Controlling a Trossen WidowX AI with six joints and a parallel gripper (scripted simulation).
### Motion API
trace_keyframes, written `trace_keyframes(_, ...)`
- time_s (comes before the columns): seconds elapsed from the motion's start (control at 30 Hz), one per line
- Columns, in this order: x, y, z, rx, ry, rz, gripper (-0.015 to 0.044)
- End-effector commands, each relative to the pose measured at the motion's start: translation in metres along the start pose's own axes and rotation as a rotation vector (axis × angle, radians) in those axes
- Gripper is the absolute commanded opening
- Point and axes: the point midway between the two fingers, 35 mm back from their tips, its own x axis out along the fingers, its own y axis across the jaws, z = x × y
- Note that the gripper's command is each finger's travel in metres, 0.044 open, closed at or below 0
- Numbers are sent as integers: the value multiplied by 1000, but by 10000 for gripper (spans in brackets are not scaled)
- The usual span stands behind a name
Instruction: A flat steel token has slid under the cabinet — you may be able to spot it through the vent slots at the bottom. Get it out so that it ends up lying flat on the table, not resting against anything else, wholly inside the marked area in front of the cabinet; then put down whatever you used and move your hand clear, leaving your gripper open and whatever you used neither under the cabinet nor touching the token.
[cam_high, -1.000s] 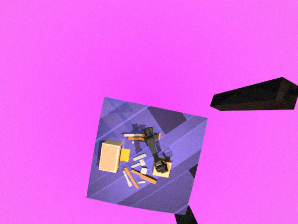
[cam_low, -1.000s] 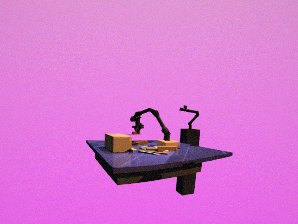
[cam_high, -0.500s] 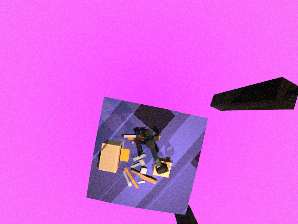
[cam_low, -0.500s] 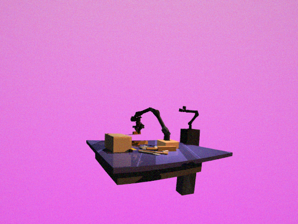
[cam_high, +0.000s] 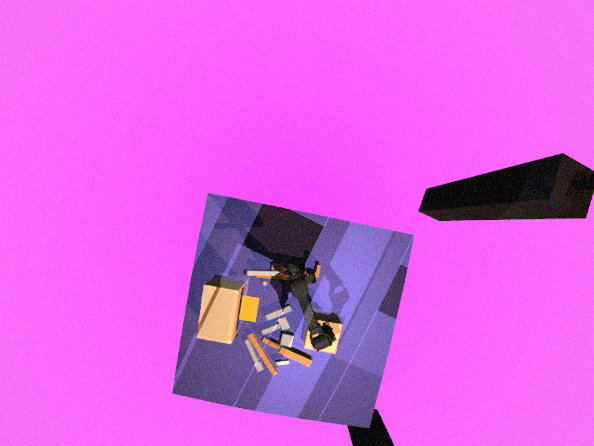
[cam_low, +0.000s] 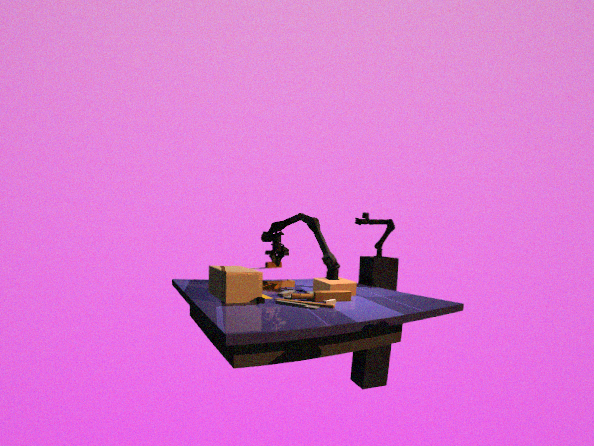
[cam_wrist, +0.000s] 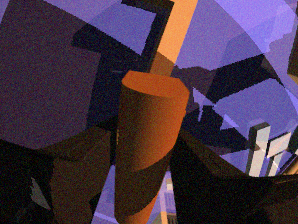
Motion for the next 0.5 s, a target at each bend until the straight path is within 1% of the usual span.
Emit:
trace_keyframes(0.0, -10, -3, -3, 4, 22, 26, 0)
trace_keyframes(0.47, -9, -17, -4, 7, 22, 25, 0)
